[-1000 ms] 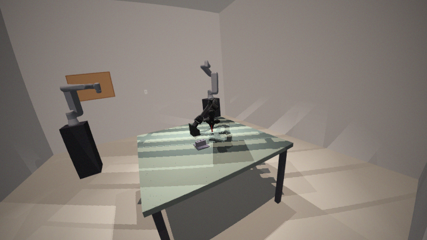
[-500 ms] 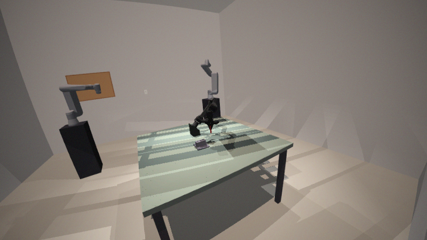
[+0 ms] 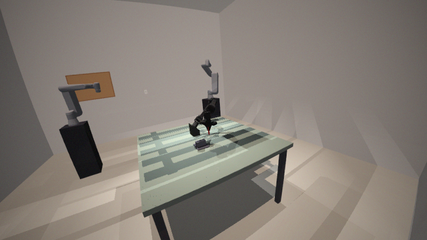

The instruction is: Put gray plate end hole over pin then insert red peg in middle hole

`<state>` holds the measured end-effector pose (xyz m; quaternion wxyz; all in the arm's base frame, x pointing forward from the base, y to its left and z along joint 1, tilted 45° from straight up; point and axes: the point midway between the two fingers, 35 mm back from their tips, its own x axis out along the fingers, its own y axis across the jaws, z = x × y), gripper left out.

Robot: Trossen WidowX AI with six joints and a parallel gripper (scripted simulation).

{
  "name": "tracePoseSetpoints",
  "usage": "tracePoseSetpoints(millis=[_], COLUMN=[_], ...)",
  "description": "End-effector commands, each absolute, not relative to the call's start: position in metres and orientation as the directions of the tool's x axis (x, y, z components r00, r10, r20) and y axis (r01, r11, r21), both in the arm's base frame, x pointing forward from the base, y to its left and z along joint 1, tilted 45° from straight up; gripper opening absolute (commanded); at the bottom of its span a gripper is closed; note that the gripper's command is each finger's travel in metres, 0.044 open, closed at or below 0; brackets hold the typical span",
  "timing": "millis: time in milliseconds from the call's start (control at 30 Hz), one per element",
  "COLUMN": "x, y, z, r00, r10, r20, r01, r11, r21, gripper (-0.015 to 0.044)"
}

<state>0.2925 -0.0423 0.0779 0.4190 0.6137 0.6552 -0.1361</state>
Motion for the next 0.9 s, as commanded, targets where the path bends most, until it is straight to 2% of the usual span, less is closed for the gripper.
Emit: tracePoseSetpoints(millis=[0,867], x=[0.297,0.323], y=[-0.052,-0.108], z=[0.071,0.017], r00=[0.106,0.101], r10=[0.682,0.689], r20=[-0.724,-0.718], r01=[0.914,0.91], r11=[0.22,0.229], r21=[0.342,0.347], gripper=[0.0,0.0])
